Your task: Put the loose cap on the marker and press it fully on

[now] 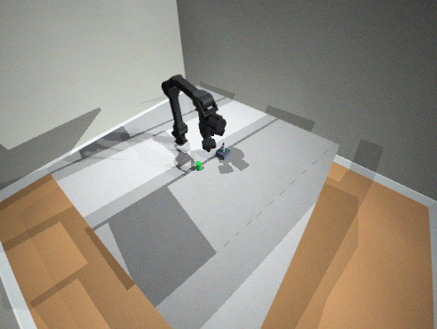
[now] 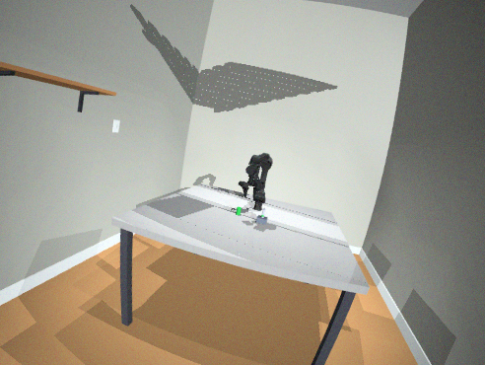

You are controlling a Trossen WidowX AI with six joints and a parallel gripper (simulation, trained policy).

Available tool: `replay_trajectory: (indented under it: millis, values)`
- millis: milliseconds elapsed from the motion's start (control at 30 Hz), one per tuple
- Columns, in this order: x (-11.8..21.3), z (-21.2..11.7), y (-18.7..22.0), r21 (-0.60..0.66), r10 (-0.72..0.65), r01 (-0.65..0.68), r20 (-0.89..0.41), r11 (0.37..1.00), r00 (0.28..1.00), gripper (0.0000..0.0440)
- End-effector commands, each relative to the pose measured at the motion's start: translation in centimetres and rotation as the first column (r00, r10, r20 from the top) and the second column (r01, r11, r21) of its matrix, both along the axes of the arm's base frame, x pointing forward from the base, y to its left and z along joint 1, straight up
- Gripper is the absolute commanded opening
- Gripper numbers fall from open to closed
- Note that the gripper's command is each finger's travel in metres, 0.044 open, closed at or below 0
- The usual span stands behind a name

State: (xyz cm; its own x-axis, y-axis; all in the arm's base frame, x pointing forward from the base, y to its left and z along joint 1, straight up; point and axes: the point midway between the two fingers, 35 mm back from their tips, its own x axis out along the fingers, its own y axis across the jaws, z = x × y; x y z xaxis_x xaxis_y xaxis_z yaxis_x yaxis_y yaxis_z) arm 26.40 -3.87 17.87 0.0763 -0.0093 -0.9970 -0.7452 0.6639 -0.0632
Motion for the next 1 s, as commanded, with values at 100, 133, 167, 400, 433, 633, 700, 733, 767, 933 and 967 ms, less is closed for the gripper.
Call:
replay_trajectory:
  millis: [100,133,167,400,433,633,700,733,767,933,967]
  values:
    - [0.0,-0.9,-1.3,0.012,-0.026,0.026,-0.044,1.000,0.999,0.0326]
    - [0.0,-1.1,-1.5,0.013,-0.030,0.031,-0.051,0.999,0.998,0.0326]
    - [-0.1,-1.3,-1.7,0.014,-0.034,0.035,-0.058,0.999,0.998,0.0325]
    - [-0.3,-2.5,-2.9,0.027,-0.056,0.060,-0.108,0.998,0.993,0.0322]
    - [-0.4,-2.7,-3.0,0.029,-0.059,0.062,-0.115,0.998,0.992,0.0322]
    - [-0.8,-3.8,-3.9,0.044,-0.067,0.075,-0.160,0.996,0.985,0.0318]
    - [-0.9,-4.2,-4.2,0.050,-0.068,0.078,-0.174,0.996,0.982,0.0316]
    - [-1.0,-4.5,-4.3,0.053,-0.068,0.079,-0.181,0.995,0.981,0.0315]
    - [-1.0,-4.7,-4.5,0.056,-0.068,0.080,-0.188,0.995,0.980,0.0314]
    - [-1.3,-5.8,-5.1,0.072,-0.063,0.080,-0.216,0.994,0.974,0.0308]
    - [-1.3,-6.1,-5.2,0.076,-0.061,0.079,-0.221,0.994,0.973,0.0306]
